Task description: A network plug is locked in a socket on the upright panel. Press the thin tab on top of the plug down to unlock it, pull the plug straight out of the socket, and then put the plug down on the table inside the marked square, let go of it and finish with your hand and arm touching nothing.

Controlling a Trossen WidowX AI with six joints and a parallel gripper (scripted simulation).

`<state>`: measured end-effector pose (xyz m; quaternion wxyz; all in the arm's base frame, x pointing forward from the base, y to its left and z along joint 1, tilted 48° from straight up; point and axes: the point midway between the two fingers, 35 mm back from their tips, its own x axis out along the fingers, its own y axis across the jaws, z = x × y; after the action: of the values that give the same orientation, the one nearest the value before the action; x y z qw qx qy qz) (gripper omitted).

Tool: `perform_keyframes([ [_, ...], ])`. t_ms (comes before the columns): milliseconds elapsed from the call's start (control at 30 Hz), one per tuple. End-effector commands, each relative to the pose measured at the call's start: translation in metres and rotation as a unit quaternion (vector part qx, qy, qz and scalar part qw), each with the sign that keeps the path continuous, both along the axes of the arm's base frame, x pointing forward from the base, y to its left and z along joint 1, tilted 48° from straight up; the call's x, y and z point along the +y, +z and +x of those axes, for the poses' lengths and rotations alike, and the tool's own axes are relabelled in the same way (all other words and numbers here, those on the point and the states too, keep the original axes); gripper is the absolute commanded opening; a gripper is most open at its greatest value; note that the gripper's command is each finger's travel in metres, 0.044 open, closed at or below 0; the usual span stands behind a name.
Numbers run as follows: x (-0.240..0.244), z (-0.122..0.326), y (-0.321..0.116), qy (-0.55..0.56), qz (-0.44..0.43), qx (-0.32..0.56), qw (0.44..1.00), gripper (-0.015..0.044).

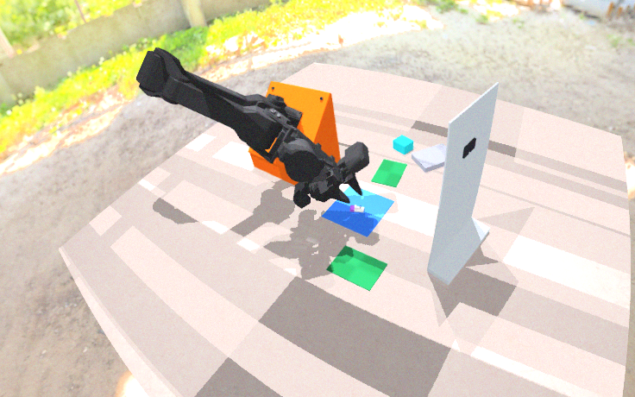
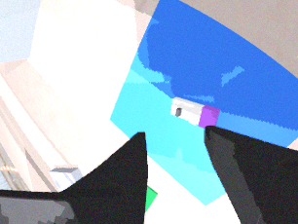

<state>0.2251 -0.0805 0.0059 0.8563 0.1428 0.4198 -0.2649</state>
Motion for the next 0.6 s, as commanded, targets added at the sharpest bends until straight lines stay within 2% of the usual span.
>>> perform_keyframes([
  [0, 0.001, -0.002, 0.003, -0.002, -0.001, 0.000, 1.000, 0.0156],
  [567, 0.011, -0.001, 0.011, -0.003, 0.002, 0.002, 1.000, 0.0156],
])
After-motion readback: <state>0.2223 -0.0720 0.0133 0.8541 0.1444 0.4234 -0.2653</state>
